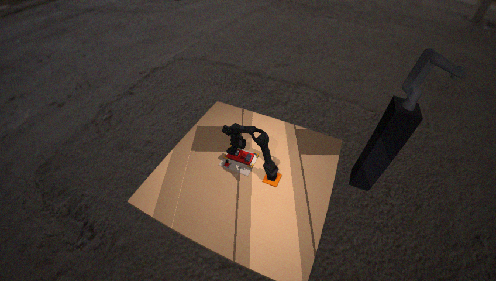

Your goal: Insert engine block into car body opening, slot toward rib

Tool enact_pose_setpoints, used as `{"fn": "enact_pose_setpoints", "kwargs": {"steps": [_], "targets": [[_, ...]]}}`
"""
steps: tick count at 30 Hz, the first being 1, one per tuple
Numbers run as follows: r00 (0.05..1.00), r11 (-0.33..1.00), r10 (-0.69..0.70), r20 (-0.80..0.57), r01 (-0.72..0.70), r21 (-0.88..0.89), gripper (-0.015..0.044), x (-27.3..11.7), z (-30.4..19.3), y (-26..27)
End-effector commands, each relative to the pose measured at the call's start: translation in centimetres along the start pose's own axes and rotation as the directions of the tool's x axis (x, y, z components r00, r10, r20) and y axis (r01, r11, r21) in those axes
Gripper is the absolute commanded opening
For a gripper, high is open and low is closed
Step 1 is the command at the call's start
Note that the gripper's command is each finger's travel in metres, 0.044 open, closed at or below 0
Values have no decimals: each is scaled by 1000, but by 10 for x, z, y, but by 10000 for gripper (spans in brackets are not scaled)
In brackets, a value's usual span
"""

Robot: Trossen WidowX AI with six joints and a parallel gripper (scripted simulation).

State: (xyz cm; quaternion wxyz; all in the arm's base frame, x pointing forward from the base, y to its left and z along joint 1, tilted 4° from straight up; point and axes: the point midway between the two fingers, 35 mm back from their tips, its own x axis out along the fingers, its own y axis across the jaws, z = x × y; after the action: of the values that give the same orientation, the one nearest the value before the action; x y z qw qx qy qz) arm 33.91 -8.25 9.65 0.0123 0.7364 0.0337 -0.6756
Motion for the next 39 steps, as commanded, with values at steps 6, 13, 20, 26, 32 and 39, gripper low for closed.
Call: {"fn": "enact_pose_setpoints", "kwargs": {"steps": [6,13,20,26,32,39], "targets": [[1000,1000,-3,-1,3,9,158,3,0,0],[1000,1000,-3,-1,3,8,158,5,0,-1],[1000,1000,-3,-1,3,6,158,8,0,-1],[1000,1000,-3,-1,3,6,158,9,0,-1],[1000,1000,-3,-1,3,6,158,11,0,-1],[1000,1000,0,0,0,3,316,10,0,0]]}}
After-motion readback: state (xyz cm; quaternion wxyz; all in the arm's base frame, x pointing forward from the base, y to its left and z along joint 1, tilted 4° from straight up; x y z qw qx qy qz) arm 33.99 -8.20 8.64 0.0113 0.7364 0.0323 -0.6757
